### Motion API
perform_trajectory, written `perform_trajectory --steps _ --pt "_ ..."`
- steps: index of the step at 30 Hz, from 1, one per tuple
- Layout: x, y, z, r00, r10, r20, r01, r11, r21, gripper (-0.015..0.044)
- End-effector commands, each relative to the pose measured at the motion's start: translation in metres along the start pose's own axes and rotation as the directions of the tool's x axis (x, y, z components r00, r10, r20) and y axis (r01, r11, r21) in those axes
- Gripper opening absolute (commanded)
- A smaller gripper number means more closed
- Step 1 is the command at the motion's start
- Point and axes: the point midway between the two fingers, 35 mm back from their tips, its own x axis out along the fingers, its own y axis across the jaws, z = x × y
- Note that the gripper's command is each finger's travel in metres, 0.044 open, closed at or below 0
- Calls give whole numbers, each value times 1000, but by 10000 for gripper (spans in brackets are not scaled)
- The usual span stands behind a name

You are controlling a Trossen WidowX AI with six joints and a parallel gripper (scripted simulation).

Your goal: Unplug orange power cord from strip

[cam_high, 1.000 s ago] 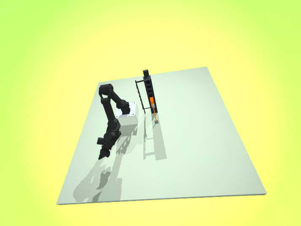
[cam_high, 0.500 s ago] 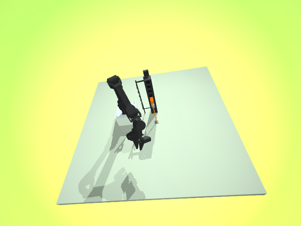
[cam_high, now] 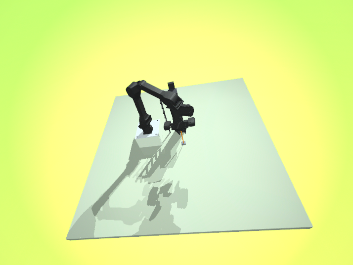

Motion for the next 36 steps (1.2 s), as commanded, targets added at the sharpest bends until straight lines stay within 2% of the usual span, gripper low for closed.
perform_trajectory --steps 1,4,36 --pt "-29 -7 -51 993 -53 -110 41 992 -116 160" --pt "-42 -14 -74 984 -89 -154 62 983 -172 160" --pt "-49 -20 -112 983 -89 -157 62 983 -172 160"
